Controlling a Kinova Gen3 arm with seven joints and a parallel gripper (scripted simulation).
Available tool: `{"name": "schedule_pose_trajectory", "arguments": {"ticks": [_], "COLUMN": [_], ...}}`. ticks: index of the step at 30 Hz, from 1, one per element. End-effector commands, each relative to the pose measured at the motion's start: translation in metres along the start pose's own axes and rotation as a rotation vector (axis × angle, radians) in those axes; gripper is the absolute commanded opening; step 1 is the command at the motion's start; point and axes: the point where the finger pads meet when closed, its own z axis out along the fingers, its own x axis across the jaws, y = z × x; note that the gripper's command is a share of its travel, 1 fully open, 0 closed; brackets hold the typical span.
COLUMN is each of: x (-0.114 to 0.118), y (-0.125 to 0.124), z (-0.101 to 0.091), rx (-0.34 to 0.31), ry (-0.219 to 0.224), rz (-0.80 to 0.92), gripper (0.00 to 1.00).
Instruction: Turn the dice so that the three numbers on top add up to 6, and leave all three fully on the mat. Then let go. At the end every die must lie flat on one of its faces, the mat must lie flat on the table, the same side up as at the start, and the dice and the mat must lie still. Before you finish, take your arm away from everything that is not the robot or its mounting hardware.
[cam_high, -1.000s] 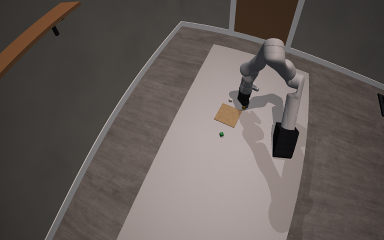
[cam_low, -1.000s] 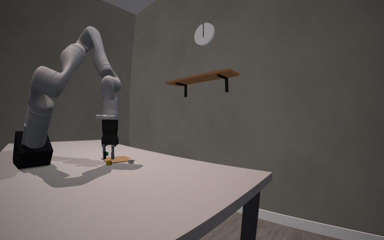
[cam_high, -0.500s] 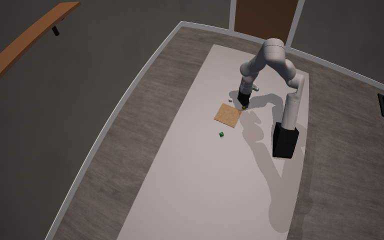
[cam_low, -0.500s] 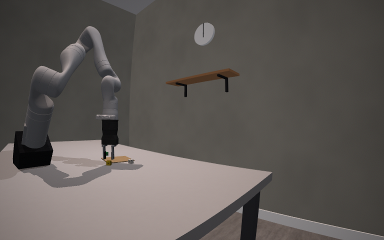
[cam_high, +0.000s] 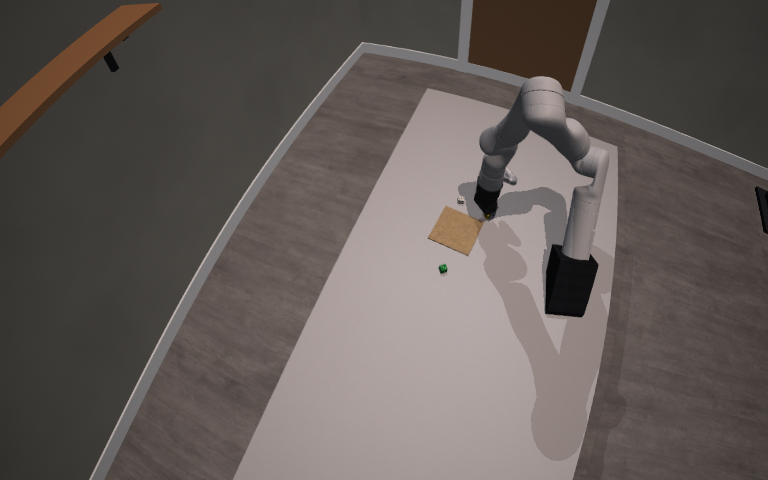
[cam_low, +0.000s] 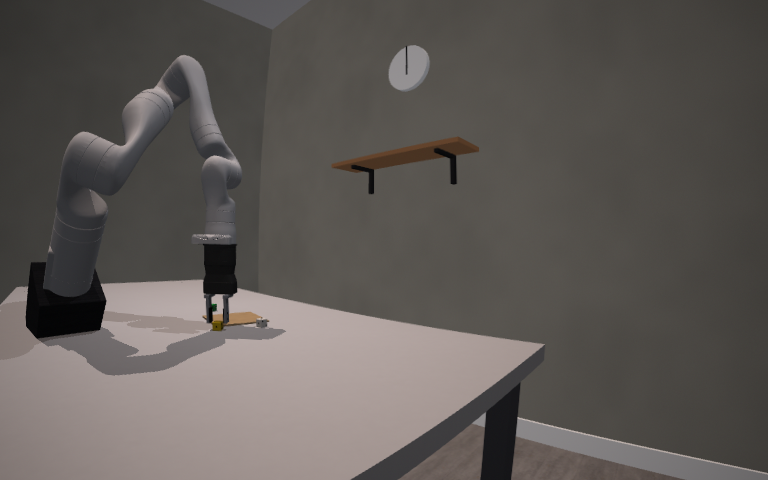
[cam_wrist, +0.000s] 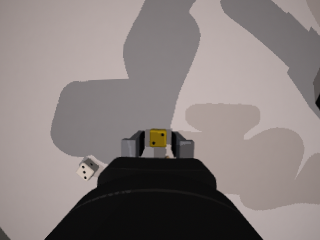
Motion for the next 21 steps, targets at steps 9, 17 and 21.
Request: {"name": "schedule_pose_trajectory", "arguments": {"ticks": [9, 17, 21], "x": [0.000, 0.000, 0.000], "y": [-0.002, -0.002, -0.002], "z": [0.014, 0.015, 0.015], "rx": [0.003, 0.003, 0.003], "ry": [0.003, 0.003, 0.003], "rz": [0.004, 0.004, 0.004], "gripper": [0.70, 0.70, 0.70]}}
